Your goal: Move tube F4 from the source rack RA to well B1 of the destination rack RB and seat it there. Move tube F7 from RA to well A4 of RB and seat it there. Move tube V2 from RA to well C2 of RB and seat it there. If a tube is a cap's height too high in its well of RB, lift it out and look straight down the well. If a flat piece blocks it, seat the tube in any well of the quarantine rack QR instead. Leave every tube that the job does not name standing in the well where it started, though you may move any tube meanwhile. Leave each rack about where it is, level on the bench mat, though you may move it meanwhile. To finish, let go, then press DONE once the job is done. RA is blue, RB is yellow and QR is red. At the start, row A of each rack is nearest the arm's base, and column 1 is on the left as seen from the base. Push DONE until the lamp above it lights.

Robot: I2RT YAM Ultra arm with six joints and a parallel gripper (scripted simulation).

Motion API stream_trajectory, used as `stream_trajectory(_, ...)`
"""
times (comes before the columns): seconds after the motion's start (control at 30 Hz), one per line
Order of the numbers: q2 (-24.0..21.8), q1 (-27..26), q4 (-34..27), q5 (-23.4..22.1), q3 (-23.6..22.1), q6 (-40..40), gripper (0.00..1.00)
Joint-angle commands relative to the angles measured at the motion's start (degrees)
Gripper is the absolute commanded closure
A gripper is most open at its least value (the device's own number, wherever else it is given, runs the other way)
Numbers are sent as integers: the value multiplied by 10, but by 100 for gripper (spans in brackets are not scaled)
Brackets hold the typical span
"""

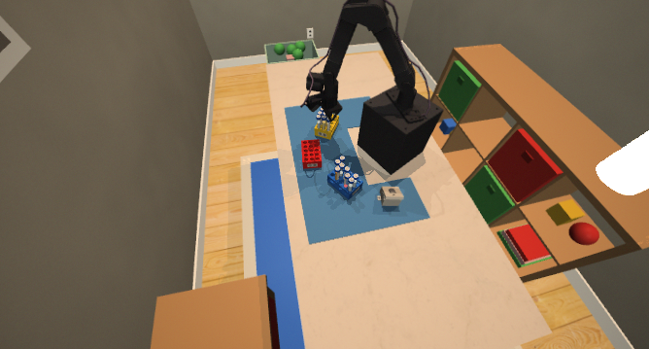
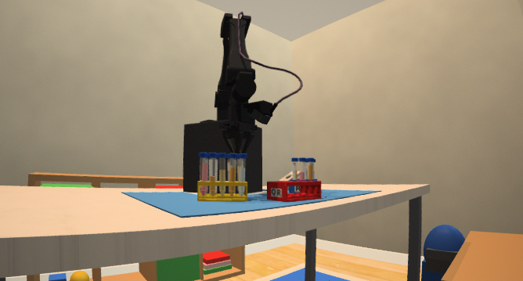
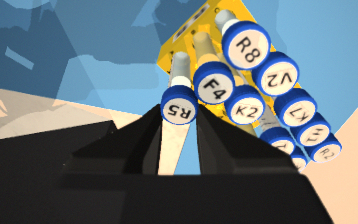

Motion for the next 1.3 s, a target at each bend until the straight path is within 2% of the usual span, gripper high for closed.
stream_trajectory(0.0, 1, -5, 14, 7, 2, -1, 76)
stream_trajectory(0.07, 1, -5, 14, 7, 2, -1, 76)
stream_trajectory(0.1, 1, -5, 14, 7, 2, -1, 70)
stream_trajectory(0.67, 2, -5, 14, 7, 2, -1, 70)
stream_trajectory(0.73, -19, -10, -3, 10, 3, -3, 70)
stream_trajectory(1.07, -65, 7, -40, 7, -20, 9, 70)
stream_trajectory(1.13, -77, 9, -50, 7, -3, 11, 70)
stream_trajectory(1.27, -100, 7, -72, 7, -5, 12, 70)
